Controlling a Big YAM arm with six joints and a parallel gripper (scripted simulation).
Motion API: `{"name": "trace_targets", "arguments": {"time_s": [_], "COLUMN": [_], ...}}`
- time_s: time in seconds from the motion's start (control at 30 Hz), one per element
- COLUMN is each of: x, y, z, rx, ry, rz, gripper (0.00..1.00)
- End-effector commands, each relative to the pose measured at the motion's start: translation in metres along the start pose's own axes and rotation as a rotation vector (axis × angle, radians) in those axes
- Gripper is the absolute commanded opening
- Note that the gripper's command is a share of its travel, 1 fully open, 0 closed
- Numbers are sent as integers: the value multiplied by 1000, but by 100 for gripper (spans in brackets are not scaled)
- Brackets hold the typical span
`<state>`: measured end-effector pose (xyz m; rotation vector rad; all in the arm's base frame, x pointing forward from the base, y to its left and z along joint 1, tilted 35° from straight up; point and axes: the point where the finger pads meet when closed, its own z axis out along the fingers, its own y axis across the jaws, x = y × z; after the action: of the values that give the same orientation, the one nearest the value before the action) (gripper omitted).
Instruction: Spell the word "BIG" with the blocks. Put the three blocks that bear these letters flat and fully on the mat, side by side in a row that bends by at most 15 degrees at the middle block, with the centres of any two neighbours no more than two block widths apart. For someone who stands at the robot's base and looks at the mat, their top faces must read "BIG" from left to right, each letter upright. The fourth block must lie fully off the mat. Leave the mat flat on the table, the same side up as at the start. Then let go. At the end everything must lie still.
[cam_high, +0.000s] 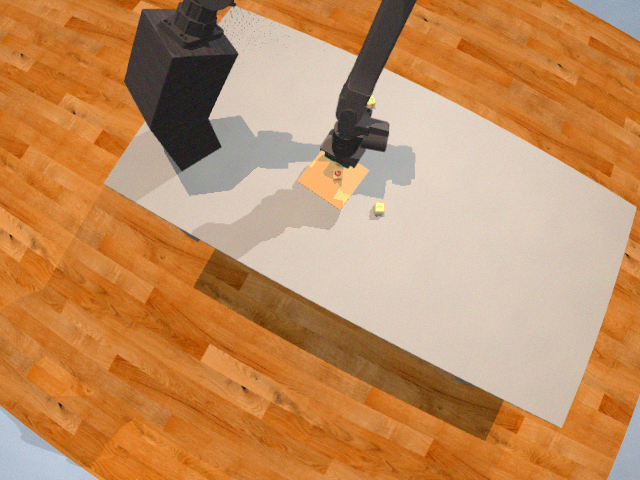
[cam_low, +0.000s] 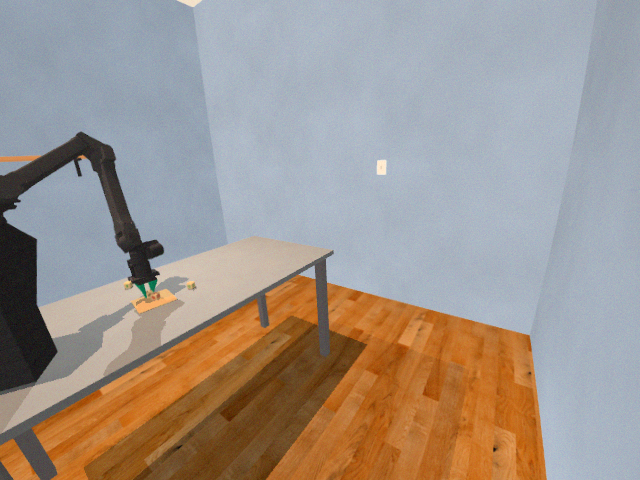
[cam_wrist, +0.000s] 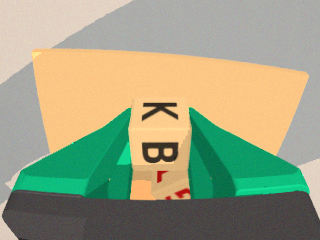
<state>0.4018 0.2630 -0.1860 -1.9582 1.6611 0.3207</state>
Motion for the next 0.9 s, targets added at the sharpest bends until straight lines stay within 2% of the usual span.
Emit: {"name": "trace_targets", "arguments": {"time_s": [0.0, 0.87], "x": [-6, -11], "y": [-10, -13], "z": [-7, -7], "rx": [25, 21], "ry": [-8, -9], "rz": [-3, -11], "gripper": [20, 20]}}
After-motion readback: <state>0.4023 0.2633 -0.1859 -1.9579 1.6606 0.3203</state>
